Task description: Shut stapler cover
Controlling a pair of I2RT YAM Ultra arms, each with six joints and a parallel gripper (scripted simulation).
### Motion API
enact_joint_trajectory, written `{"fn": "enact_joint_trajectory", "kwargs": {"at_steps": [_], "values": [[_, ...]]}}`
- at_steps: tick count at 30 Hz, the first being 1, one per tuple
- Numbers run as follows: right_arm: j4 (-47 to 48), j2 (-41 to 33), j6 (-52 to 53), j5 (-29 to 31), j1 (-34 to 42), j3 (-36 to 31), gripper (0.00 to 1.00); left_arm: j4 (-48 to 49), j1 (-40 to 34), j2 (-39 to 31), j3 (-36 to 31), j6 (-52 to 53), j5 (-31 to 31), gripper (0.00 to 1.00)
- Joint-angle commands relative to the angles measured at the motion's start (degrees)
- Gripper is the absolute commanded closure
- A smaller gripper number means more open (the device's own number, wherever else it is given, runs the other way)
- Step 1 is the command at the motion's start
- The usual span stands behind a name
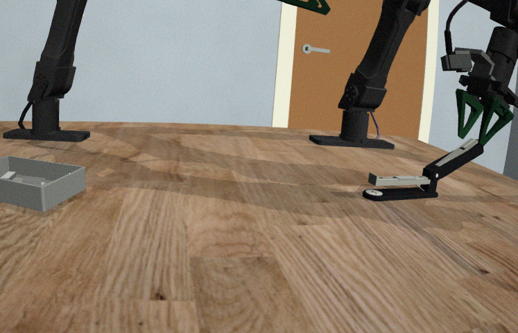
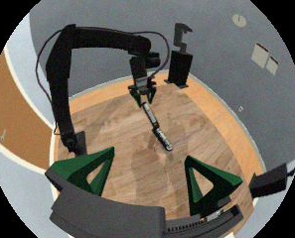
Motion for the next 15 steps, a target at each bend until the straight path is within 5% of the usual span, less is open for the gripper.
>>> {"fn": "enact_joint_trajectory", "kwargs": {"at_steps": [1,15], "values": [[0.2,-0.4,-0.2,0.0,0.3,1.9,0.00,2.2,-0.6,-2.1,-1.3,-0.9,0.7,0.50],[0.2,-0.4,-0.2,0.0,0.3,1.9,0.00,6.3,-1.6,-1.4,-5.0,-1.9,0.8,0.50]]}}
